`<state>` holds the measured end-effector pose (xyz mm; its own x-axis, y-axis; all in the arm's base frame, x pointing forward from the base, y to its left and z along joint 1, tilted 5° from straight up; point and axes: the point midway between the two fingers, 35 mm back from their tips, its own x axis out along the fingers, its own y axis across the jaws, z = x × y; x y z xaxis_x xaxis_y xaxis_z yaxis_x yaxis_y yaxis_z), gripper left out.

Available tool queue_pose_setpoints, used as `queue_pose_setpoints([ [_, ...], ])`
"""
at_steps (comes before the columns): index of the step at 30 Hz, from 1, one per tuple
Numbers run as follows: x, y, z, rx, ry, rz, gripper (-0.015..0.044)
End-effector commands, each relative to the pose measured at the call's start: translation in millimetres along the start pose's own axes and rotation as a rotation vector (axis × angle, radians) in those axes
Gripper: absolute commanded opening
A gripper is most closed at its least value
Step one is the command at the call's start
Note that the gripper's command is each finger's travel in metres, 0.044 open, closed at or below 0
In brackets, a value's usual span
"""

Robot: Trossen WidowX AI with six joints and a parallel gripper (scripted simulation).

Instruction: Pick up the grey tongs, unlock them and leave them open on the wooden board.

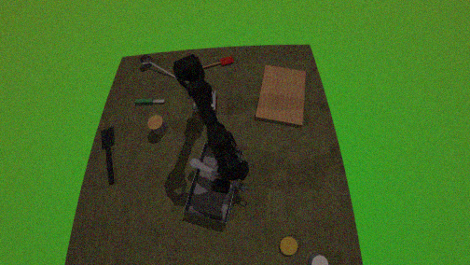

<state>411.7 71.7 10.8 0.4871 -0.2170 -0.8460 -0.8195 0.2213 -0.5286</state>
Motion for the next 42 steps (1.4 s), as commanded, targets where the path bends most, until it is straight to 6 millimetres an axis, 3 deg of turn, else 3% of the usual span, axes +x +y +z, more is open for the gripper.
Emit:
queue_pose_setpoints([
  [1, 6.4, 1.0, -0.1, -0.004, -0.003, 0.001, 0.0260],
  [2, 6.6, 1.0, -0.2, -0.004, -0.003, 0.001, 0.0260],
  [6, 2.9, 0.4, -0.4, 0.000, 0.001, 0.000, 0.0155],
  [23, 2.9, 0.4, -0.4, 0.000, 0.001, 0.000, 0.0042],
  [28, 2.9, 0.4, -0.4, 0.000, 0.001, 0.000, -0.0090],
  [31, -10.7, -9.2, 0.6, -0.001, 0.000, 0.001, -0.0150],
  [36, -60.6, -37.0, -0.3, -0.004, -0.004, 0.001, -0.0150],
  [42, -63.4, -38.3, -0.5, -0.004, -0.004, 0.001, -0.0150],
])
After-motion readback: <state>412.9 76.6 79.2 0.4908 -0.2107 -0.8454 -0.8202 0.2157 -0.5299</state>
